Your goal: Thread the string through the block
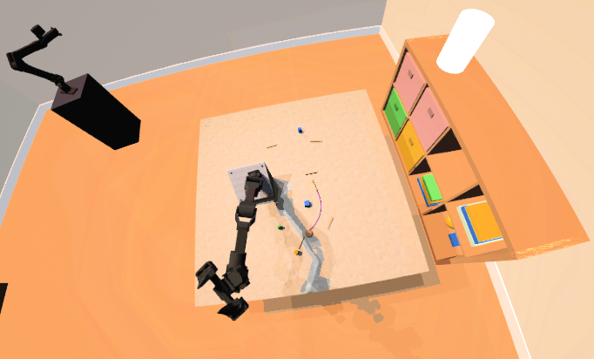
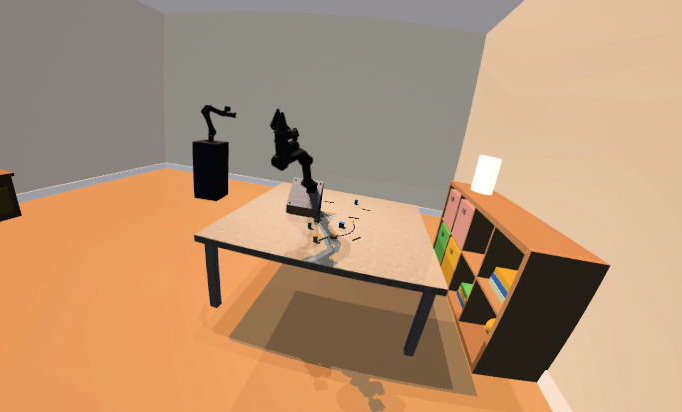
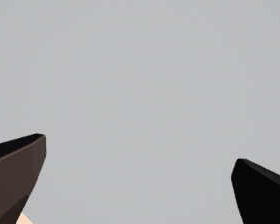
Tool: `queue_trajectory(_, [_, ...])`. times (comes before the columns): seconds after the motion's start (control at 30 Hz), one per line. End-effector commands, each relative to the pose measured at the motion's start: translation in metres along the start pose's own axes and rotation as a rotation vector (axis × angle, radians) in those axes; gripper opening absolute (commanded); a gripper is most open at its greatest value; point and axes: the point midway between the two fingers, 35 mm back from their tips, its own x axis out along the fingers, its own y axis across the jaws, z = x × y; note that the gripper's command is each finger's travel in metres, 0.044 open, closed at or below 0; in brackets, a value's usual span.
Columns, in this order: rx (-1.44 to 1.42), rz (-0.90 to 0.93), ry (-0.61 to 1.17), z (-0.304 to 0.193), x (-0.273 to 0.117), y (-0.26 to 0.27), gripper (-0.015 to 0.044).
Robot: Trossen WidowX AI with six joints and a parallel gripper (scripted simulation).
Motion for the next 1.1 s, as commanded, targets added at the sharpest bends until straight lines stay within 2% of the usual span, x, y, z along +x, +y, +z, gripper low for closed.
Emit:
queue_trajectory(0.0, [0.000, 0.000, 0.000, 0.000, 0.000, 0.000, 0.0426])
queue_trajectory(0.1, [0.021, 0.003, 0.027, -0.005, -0.002, 0.003, 0.0440])
queue_trajectory(0.23, [0.073, 0.040, 0.197, -0.034, -0.023, 0.023, 0.0440])
queue_trajectory(0.6, [0.090, 0.281, 0.678, -0.092, -0.124, 0.107, 0.0440])
queue_trajectory(0.8, [0.115, 0.476, 0.894, -0.088, -0.192, 0.155, 0.0440])
queue_trajectory(1.07, [0.139, 0.781, 1.091, -0.052, -0.280, 0.206, 0.0440])
